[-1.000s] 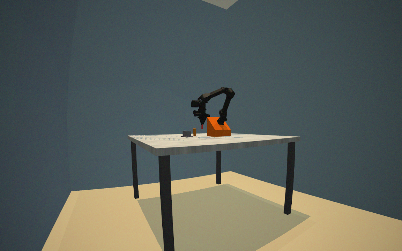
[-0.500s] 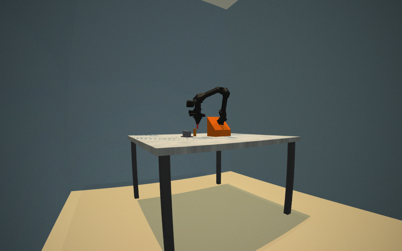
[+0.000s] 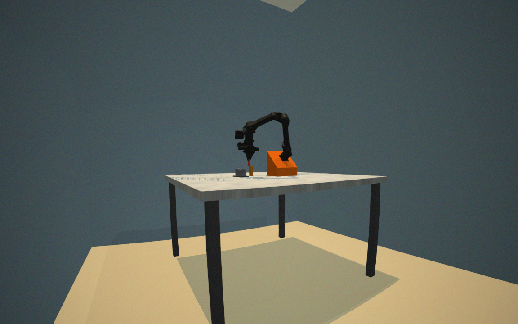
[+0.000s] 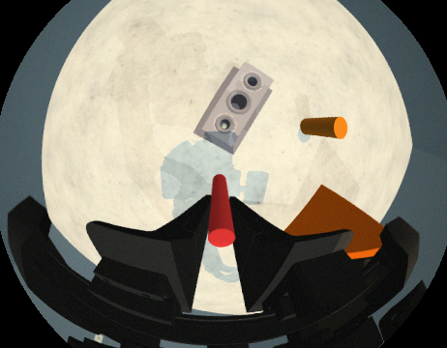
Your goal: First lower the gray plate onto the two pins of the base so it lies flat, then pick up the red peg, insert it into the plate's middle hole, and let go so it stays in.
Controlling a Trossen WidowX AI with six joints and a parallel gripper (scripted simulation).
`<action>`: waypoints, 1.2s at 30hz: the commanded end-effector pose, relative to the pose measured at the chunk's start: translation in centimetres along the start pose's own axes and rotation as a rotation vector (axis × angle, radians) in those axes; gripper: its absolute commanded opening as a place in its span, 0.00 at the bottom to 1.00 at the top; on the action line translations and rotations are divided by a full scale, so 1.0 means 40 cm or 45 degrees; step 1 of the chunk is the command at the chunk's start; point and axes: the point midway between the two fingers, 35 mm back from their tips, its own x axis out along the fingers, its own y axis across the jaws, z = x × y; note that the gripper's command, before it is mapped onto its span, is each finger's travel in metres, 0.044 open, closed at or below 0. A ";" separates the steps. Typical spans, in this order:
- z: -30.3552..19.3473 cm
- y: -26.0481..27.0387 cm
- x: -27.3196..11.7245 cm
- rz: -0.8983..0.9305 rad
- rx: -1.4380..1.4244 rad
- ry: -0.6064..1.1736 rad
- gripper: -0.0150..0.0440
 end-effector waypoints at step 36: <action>0.216 -0.040 0.020 0.006 -0.007 0.020 0.25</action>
